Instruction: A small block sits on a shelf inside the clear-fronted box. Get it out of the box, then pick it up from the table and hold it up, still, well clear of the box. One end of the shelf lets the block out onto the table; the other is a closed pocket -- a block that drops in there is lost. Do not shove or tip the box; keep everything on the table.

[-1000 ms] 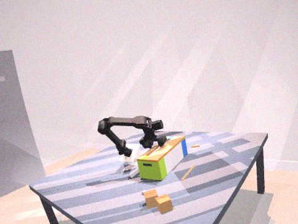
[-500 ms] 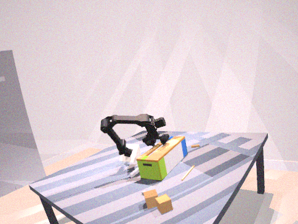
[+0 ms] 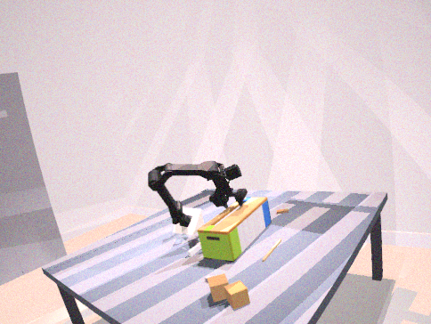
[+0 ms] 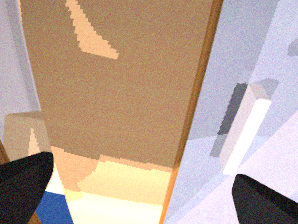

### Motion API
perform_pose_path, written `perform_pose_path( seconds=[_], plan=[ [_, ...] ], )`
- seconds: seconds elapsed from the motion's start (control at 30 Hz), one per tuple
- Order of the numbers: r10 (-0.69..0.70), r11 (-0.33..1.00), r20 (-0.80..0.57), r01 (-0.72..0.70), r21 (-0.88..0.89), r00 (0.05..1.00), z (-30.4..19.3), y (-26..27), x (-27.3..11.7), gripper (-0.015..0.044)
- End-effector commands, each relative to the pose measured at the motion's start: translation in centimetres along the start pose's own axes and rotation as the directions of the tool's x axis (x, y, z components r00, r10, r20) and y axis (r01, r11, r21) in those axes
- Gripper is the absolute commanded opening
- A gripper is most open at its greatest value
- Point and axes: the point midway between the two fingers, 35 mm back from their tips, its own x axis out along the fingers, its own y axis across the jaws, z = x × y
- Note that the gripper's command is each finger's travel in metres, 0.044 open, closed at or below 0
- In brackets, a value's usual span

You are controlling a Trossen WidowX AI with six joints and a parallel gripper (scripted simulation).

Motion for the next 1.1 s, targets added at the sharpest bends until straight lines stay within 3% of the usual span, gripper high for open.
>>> perform_pose_path(
  seconds=[0.0, 0.23, 0.5, 0.97, 1.07],
  plan=[
    [-0.049, 0.999, 0.026, 0.049, 0.006, 0.998, -0.6, -0.6, 1.8, 0.04],
    [-0.047, 0.999, 0.024, 0.047, 0.005, 0.999, -1.8, -0.6, 1.9, 0.04],
    [-0.008, 1.0, -0.003, 0.008, -0.01, 1.0, -3.8, 0.1, -3.7, 0.04],
    [-0.006, 1.0, 0.002, 0.006, -0.02, 1.0, -3.7, -0.1, -3.2, 0.04],
    [0.019, 0.983, -0.024, -0.023, -0.183, 1.0, -5.1, -0.9, -3.7, 0.0321]
  ],
)
